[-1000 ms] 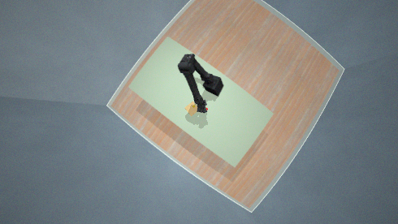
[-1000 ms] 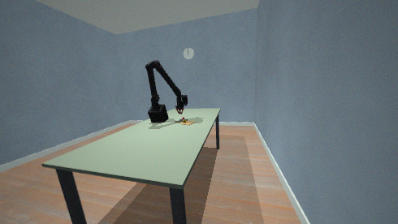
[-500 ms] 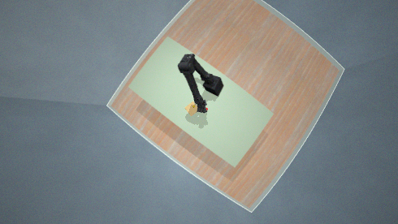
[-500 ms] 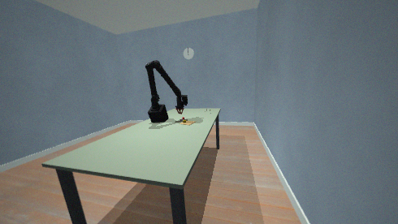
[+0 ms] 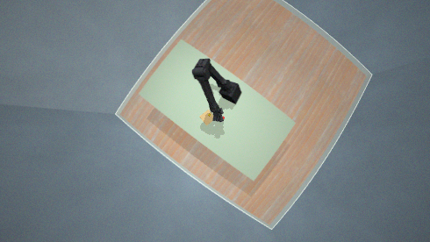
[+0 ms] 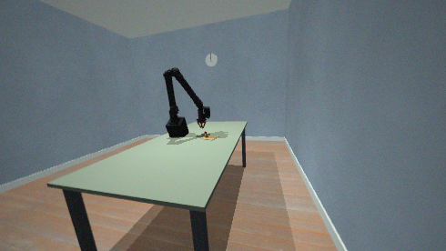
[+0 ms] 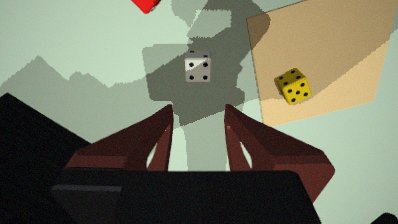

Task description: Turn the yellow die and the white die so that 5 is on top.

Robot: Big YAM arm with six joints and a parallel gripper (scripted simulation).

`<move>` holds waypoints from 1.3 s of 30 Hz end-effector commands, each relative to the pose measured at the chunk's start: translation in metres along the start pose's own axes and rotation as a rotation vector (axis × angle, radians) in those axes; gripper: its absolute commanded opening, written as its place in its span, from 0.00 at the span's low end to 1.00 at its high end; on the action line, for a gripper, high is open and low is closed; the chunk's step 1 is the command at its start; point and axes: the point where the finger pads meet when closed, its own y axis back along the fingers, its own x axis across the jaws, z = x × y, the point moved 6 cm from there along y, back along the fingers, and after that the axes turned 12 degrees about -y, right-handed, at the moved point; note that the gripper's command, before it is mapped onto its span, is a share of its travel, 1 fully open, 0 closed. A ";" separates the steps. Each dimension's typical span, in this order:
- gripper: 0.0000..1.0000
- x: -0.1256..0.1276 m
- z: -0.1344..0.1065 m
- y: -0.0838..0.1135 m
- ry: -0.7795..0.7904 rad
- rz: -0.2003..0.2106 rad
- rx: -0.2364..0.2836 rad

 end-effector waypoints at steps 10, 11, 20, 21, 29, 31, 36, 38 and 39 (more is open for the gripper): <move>0.38 -0.002 0.001 -0.013 0.001 0.002 -0.006; 0.38 -0.001 0.001 -0.014 0.001 0.002 -0.006; 0.38 -0.004 0.003 -0.028 -0.002 -0.002 -0.010; 0.38 -0.004 0.003 -0.028 -0.002 -0.002 -0.010; 0.38 -0.003 0.001 -0.039 0.000 -0.001 -0.006; 0.38 -0.003 0.002 -0.042 -0.001 -0.002 -0.008; 0.38 -0.002 0.000 -0.048 0.001 0.000 -0.005; 0.38 -0.002 0.001 -0.049 0.000 0.000 -0.005; 0.38 -0.002 0.001 -0.049 0.000 0.000 -0.005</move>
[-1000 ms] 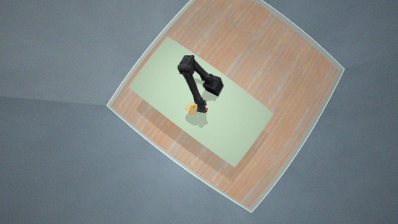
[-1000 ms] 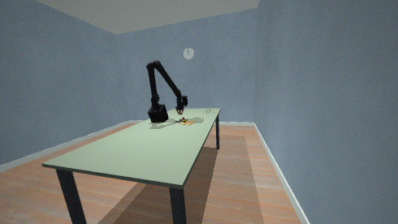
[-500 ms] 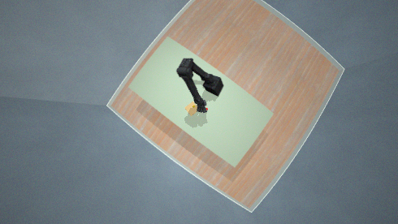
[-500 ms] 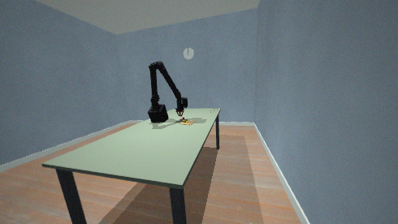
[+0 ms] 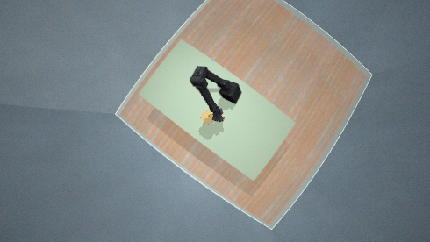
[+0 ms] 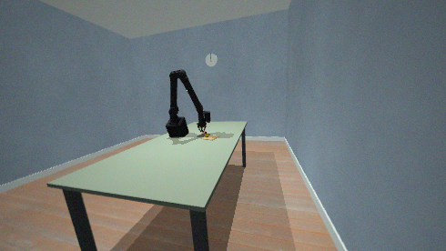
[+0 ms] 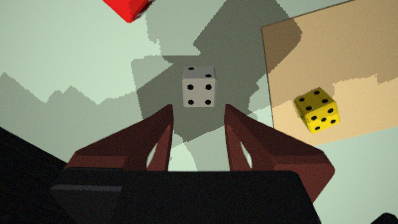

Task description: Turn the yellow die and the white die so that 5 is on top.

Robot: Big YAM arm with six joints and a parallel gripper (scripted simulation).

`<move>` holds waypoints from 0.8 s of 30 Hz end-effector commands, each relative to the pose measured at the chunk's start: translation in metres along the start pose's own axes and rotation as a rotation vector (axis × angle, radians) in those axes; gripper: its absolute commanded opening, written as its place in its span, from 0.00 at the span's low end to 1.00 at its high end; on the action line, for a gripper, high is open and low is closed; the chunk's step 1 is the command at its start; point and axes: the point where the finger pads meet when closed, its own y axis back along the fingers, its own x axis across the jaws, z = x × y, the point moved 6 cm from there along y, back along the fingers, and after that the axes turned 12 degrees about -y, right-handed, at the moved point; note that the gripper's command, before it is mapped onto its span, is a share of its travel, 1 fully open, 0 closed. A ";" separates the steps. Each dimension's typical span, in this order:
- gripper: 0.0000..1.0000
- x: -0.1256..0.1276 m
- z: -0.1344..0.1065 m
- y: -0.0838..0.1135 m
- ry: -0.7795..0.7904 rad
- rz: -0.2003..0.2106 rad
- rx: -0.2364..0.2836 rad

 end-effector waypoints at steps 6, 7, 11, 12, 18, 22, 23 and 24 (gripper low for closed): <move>0.38 -0.004 0.004 -0.006 0.002 -0.008 -0.012; 0.38 -0.003 0.004 -0.006 0.005 -0.008 -0.013; 0.38 -0.003 0.005 -0.005 0.008 -0.011 -0.018; 0.38 -0.003 0.006 -0.005 0.007 -0.012 -0.020; 0.38 -0.003 0.005 -0.005 0.005 -0.012 -0.019; 0.38 -0.003 0.005 -0.005 0.005 -0.012 -0.019; 0.38 -0.003 0.005 -0.005 0.005 -0.012 -0.019; 0.38 -0.003 0.005 -0.005 0.005 -0.012 -0.019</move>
